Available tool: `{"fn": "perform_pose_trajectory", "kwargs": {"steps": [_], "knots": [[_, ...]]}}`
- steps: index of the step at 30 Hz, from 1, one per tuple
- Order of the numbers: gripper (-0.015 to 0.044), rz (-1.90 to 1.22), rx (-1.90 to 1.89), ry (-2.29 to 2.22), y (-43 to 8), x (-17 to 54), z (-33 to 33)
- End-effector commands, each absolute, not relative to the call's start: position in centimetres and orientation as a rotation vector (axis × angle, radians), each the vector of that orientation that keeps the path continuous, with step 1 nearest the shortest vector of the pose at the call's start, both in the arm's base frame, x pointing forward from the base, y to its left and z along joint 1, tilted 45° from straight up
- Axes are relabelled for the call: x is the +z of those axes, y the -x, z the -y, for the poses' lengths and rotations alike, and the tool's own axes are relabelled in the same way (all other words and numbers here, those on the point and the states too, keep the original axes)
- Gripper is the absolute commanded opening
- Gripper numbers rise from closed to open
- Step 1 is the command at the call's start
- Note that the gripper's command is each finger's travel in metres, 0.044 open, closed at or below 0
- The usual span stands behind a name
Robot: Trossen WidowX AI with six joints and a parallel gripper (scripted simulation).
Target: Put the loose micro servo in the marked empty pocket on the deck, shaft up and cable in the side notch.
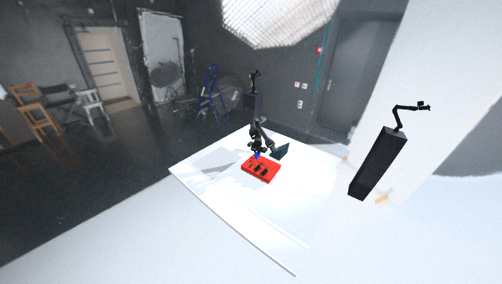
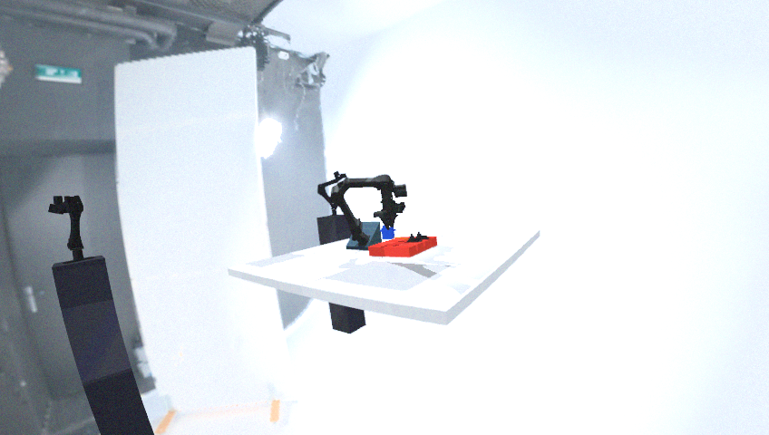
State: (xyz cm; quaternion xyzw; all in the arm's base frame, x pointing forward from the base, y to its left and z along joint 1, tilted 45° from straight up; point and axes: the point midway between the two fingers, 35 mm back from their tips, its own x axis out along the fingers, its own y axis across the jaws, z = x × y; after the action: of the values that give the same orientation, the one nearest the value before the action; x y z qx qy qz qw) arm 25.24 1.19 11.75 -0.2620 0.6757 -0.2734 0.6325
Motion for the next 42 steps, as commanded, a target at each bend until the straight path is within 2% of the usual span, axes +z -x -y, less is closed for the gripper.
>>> {"fn": "perform_pose_trajectory", "kwargs": {"steps": [1, 26, 42], "knots": [[0.0000, -1.537, -0.631, 0.597, -26.6, 11.8, -1.2], [0.0000, -1.531, -0.632, 0.595, -35.6, 11.6, -0.8], [0.0000, -1.530, -0.633, 0.595, -35.8, 10.5, 0.4]]}}
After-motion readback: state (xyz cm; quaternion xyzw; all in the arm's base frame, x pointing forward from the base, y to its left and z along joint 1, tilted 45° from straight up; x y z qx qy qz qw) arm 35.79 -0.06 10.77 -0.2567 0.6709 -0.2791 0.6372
